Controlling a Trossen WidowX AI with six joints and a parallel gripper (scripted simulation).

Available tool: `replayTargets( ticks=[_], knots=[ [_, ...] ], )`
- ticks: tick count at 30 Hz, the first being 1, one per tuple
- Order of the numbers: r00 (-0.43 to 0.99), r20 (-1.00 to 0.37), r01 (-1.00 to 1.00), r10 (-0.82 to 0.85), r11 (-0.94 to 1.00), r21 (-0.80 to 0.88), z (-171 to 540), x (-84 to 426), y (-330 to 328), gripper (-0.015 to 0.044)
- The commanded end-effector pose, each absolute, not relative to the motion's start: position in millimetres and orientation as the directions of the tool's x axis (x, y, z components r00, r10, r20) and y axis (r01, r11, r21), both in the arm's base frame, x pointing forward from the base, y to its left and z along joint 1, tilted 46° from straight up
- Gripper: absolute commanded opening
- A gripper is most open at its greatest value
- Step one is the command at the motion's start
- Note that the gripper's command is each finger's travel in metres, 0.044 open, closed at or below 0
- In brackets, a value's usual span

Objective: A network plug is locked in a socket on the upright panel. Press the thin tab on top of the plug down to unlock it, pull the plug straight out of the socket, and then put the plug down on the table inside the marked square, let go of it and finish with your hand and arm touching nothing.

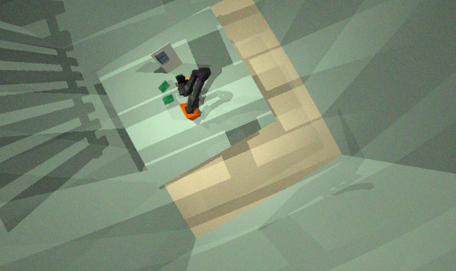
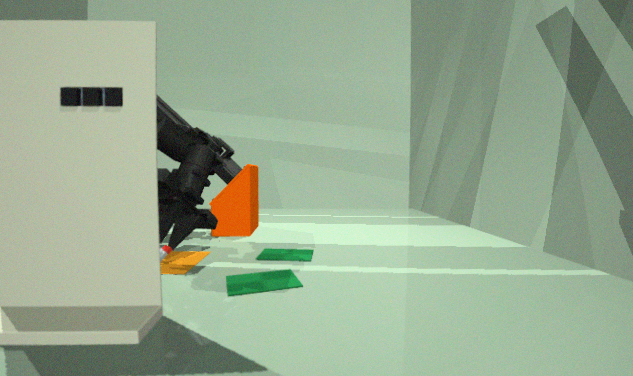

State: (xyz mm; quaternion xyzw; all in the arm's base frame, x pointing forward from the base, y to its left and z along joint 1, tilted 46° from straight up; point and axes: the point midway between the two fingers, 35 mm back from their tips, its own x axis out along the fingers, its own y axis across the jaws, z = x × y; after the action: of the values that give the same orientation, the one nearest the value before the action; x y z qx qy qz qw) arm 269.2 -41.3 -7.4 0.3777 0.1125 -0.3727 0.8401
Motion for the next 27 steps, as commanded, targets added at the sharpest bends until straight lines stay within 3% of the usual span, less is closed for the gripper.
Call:
replayTargets(
  ticks=[1,27],
  knots=[
    [0.697,-0.468,0.71,-0.543,0.435,0.553,-5,267,-40,0.0156],
    [0.696,-0.474,0.712,-0.54,0.433,0.552,1,259,-28,0.0156]
  ],
)
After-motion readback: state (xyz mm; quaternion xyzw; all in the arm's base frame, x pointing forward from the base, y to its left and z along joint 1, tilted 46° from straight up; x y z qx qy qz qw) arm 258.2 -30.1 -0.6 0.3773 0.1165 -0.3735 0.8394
